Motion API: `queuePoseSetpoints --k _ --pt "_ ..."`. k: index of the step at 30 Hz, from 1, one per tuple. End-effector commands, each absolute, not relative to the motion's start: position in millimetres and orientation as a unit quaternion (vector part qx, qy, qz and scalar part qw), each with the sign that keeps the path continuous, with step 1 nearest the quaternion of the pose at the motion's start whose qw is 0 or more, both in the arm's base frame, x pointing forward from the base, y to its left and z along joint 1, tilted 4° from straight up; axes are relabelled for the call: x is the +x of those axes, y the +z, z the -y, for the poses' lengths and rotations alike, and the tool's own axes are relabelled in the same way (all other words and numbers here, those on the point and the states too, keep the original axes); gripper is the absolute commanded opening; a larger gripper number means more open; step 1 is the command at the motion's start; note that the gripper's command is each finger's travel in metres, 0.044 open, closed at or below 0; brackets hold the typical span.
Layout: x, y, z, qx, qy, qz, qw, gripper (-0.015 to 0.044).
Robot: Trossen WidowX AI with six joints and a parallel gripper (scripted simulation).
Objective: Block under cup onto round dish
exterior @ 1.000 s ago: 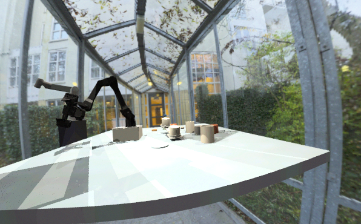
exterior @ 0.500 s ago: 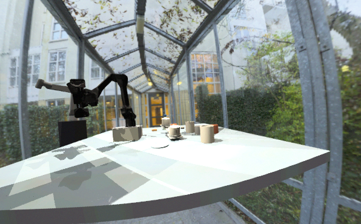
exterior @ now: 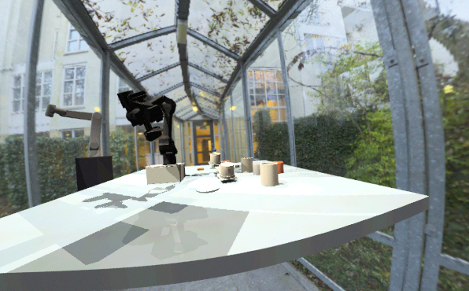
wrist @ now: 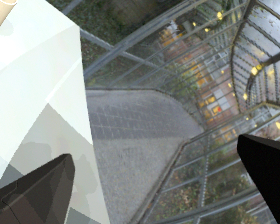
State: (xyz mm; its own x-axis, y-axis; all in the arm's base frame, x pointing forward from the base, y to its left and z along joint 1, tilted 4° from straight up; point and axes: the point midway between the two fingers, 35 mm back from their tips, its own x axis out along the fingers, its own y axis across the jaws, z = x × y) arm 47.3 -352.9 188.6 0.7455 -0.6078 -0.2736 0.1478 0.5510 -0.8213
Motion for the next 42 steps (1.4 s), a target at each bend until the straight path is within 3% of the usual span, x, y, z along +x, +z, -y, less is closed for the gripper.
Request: queuePoseSetpoints --k 1,10,18,31,42 --pt "93.3 190.0 327.3 -0.359 -0.190 -0.262 0.876 0.0440" --pt "169.2 192.3 253.8 -0.246 -0.103 -0.255 0.929 0.0440" --pt "205.8 187.9 169.3 -0.147 -0.020 -0.277 0.949 0.0440" --pt "187.2 166.3 28.3 -0.014 0.102 -0.370 0.924 0.0440" --pt "186.6 165.5 25.0 0.011 0.098 -0.387 0.917 0.0440"
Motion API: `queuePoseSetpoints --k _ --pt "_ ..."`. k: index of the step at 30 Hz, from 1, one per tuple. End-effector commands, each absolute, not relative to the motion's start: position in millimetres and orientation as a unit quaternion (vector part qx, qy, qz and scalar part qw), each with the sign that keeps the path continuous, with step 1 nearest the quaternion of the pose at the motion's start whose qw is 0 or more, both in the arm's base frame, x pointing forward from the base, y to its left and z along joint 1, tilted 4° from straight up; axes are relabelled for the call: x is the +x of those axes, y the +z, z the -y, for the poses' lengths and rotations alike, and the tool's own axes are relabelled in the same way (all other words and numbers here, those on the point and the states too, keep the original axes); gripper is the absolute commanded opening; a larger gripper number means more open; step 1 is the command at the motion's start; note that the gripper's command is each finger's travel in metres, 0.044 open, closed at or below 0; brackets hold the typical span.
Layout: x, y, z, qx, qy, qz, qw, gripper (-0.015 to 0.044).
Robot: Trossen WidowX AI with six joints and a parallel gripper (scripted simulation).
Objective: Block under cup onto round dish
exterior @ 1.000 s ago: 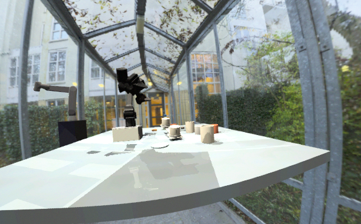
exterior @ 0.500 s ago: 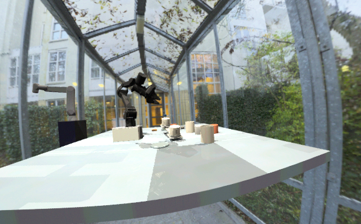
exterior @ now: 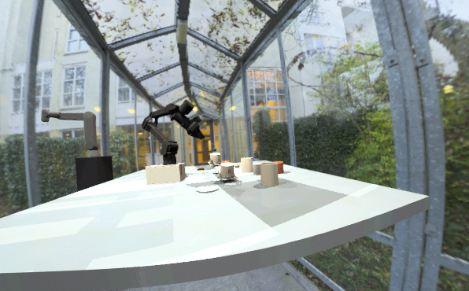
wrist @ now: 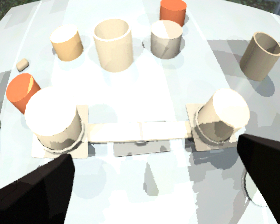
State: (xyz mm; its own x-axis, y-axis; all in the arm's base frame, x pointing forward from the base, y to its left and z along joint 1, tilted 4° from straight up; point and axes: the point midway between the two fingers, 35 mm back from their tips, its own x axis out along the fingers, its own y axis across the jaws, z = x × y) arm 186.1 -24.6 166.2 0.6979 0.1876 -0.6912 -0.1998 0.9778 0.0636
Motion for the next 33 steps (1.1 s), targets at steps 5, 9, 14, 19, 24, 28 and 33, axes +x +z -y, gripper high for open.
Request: queuePoseSetpoints --k 5,9,14,19,24,28,33 --pt "197.5 167.0 35.3 0.078 0.064 -0.423 0.900 0.0440" --pt "207.2 166.8 43.8 0.129 0.033 -0.451 0.883 0.0440" --pt "220.6 164.3 54.7 0.189 -0.010 -0.482 0.856 0.0440" --pt "236.0 158.9 63.7 0.240 -0.049 -0.508 0.826 0.0440" --pt "250.5 151.7 72.1 0.284 -0.090 -0.529 0.795 0.0440" --pt "262.3 144.2 79.3 0.318 -0.127 -0.543 0.766 0.0440" --pt "277.5 132.0 90.0 0.361 -0.185 -0.558 0.724 0.0440"
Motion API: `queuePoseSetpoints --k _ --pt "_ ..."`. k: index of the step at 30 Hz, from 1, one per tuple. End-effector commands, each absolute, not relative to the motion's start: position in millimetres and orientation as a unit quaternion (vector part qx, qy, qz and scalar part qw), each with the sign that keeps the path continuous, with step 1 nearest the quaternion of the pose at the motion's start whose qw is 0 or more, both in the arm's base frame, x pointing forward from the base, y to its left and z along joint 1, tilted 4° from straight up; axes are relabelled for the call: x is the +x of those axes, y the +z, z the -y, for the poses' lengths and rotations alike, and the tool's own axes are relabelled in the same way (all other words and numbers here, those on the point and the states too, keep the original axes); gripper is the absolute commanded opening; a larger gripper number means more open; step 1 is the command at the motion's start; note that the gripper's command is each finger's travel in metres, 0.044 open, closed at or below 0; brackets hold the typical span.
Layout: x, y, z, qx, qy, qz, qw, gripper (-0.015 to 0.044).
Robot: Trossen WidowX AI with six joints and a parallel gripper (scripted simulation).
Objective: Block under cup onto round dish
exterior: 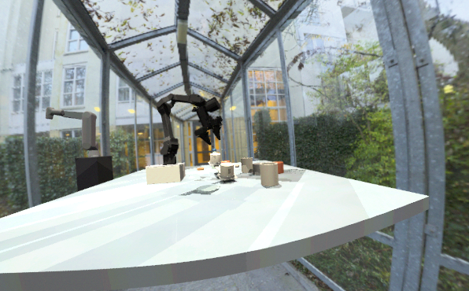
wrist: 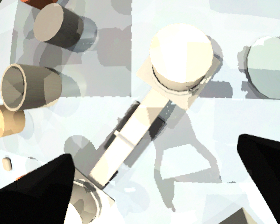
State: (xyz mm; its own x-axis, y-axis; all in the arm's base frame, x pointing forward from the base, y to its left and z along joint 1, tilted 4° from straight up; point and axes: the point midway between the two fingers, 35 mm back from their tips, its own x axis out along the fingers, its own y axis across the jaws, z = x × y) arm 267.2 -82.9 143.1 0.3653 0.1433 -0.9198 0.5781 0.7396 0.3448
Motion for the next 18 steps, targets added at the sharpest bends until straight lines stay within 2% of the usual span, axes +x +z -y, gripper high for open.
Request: queuePoseSetpoints --k 1,18 --pt "280.5 129.2 92.1 0.369 -0.197 -0.560 0.715 0.0440" --pt "327.6 65.2 122.5 0.463 -0.407 -0.559 0.555 0.0440"
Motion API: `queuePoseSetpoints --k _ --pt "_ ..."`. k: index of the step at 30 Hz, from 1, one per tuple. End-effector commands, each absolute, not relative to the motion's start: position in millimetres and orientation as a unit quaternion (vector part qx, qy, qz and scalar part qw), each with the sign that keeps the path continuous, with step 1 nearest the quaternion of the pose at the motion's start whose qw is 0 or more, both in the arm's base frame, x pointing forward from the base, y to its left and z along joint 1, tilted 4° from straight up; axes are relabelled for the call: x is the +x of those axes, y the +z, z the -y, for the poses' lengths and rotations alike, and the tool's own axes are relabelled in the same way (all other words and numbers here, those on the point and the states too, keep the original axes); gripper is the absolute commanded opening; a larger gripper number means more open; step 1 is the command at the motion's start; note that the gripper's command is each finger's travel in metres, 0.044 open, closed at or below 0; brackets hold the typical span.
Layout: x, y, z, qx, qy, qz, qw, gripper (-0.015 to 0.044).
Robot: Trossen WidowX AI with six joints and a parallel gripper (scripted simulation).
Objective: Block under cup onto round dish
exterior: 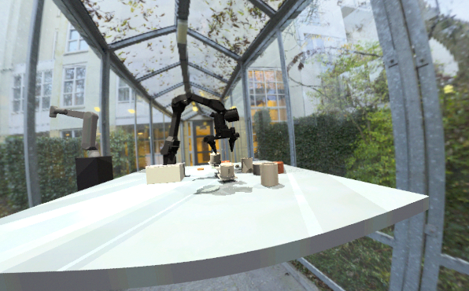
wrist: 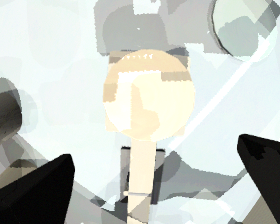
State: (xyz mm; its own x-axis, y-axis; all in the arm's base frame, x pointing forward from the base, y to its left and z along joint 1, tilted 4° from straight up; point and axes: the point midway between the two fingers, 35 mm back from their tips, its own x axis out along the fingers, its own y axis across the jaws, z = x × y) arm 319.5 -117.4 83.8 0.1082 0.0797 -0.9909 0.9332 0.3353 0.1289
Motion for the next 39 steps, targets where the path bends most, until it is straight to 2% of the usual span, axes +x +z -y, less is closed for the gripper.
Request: queuePoseSetpoints --k 1,39 --pt "329.4 61.4 123.7 0.465 -0.416 -0.557 0.548 0.0440" --pt "333.2 13.3 122.3 0.467 -0.424 -0.556 0.541 0.0440"
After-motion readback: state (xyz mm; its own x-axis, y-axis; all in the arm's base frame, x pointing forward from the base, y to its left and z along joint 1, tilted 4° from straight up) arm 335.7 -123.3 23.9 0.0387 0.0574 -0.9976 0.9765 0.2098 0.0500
